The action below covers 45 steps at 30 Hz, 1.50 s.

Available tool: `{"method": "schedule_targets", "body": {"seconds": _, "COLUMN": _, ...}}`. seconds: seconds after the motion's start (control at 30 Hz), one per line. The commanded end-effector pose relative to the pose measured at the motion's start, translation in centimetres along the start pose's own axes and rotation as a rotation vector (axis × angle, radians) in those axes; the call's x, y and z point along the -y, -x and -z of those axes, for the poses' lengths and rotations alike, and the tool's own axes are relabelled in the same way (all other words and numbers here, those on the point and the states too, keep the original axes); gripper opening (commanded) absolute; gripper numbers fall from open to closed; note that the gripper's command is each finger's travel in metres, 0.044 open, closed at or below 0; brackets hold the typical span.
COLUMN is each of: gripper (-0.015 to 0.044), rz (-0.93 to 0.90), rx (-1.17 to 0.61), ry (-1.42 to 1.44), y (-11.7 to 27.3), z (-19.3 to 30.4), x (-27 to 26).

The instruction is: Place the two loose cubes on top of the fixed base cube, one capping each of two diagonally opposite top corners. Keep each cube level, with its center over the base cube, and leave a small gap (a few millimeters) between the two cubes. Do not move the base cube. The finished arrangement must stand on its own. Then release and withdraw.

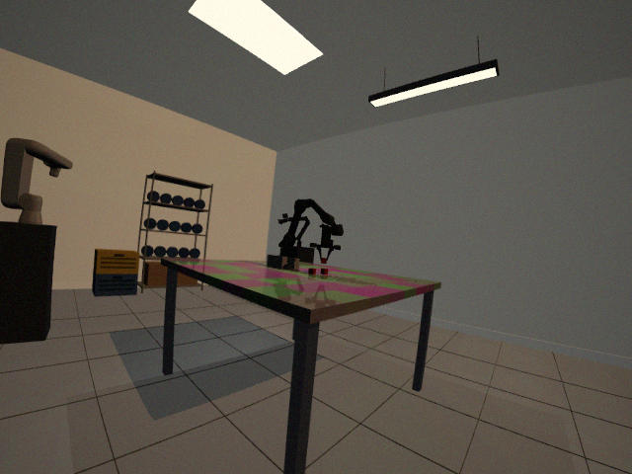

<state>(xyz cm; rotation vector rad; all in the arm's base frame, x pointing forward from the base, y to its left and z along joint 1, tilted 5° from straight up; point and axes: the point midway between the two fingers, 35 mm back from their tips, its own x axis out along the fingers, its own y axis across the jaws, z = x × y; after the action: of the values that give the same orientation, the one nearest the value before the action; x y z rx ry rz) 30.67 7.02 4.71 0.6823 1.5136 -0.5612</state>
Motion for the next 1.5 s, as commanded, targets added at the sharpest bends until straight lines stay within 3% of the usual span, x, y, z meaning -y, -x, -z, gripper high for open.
{"method": "schedule_targets", "body": {"seconds": 0.0, "gripper": 0.0105, "rz": -0.004, "rx": -0.004, "ry": 0.016, "y": -0.3, "z": 1.3, "x": -0.7}}
{"method": "schedule_targets", "body": {"seconds": 1.47, "gripper": 0.0105, "rz": -0.004, "rx": -0.005, "ry": 0.025, "y": -3.4, "z": 2.1, "x": -1.0}}
